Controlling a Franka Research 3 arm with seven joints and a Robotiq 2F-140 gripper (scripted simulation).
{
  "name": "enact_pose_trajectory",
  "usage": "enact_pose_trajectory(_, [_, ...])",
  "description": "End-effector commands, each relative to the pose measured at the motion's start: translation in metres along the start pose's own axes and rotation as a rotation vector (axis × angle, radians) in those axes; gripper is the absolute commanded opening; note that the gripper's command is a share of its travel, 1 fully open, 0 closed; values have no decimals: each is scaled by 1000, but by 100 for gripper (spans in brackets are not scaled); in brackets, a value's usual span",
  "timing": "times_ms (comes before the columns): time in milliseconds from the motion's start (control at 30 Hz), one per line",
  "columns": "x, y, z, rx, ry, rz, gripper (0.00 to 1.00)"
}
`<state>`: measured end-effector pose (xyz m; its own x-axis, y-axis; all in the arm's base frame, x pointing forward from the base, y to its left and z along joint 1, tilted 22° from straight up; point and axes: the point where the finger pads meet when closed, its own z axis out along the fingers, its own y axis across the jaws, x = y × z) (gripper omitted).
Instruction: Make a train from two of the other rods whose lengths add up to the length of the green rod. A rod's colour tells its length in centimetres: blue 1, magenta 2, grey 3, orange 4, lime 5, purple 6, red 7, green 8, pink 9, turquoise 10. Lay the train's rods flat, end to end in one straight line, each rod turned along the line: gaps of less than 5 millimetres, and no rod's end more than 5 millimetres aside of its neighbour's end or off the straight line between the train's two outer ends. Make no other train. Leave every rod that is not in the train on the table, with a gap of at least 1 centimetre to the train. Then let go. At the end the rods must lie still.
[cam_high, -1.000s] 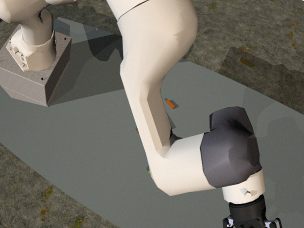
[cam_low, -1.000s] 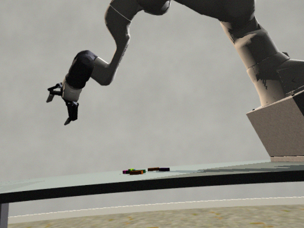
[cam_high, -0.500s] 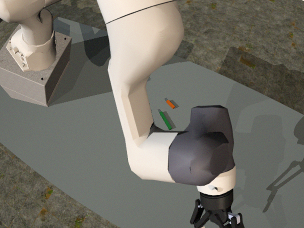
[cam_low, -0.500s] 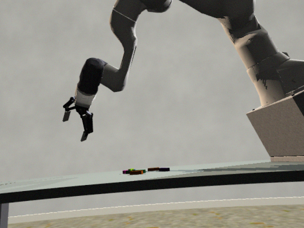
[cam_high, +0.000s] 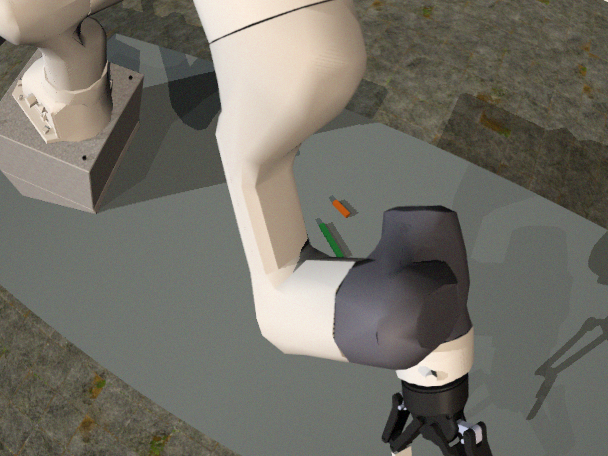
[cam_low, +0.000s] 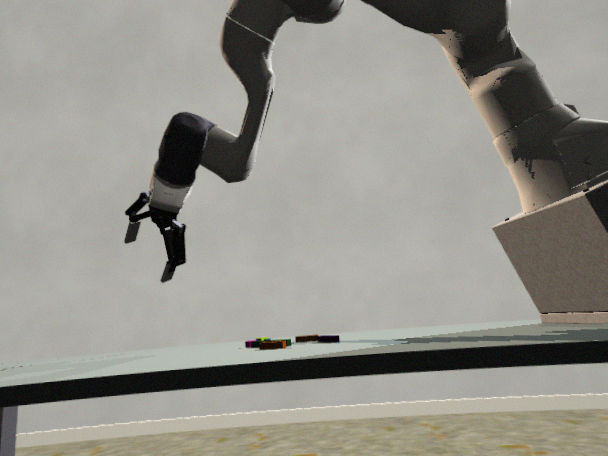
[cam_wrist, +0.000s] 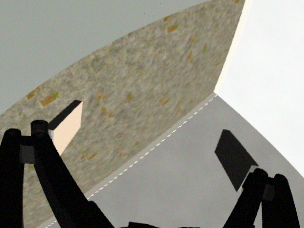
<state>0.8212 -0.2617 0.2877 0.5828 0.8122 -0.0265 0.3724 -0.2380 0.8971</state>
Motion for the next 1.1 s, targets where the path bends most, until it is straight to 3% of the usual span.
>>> enact_pose_trajectory(0, [1,0,-1,3,3,-10,100])
enact_pose_trajectory(33, [4,-29,-7,64,22,11,100])
enact_pose_trajectory(567, [4,-29,-7,64,22,11,100])
enact_pose_trajectory(600, [9,-59,-16,128,43,33,100])
enact_pose_trajectory(1067, [9,-59,-16,128,43,33,100])
